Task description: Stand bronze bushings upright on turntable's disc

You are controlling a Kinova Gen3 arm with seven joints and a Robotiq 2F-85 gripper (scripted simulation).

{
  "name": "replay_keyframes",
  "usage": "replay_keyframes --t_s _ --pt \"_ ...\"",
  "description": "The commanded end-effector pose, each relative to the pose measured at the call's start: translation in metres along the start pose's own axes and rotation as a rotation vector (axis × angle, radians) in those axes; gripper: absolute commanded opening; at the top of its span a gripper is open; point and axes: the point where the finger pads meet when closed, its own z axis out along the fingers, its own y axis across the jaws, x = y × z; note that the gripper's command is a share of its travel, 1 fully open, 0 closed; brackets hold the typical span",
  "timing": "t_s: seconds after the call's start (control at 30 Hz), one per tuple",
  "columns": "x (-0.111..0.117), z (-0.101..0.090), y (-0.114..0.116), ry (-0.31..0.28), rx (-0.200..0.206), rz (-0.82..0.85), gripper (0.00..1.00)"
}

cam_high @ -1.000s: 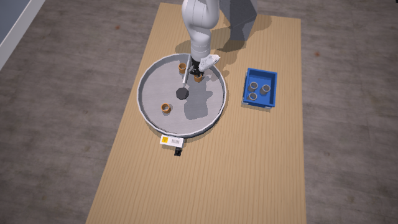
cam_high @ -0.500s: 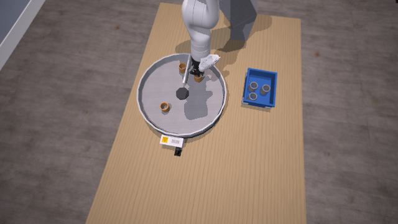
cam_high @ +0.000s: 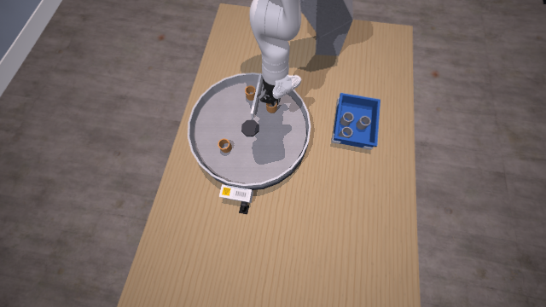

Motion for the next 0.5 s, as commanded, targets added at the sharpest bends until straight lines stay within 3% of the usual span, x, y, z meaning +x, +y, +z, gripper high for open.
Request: replay_keyframes --t_s 0.0,0.47 --pt "0.0000 0.0009 0.0001 0.000 0.000 0.000 0.00" --pt "0.0000 0.0035 0.0001 0.000 0.000 0.000 0.00"
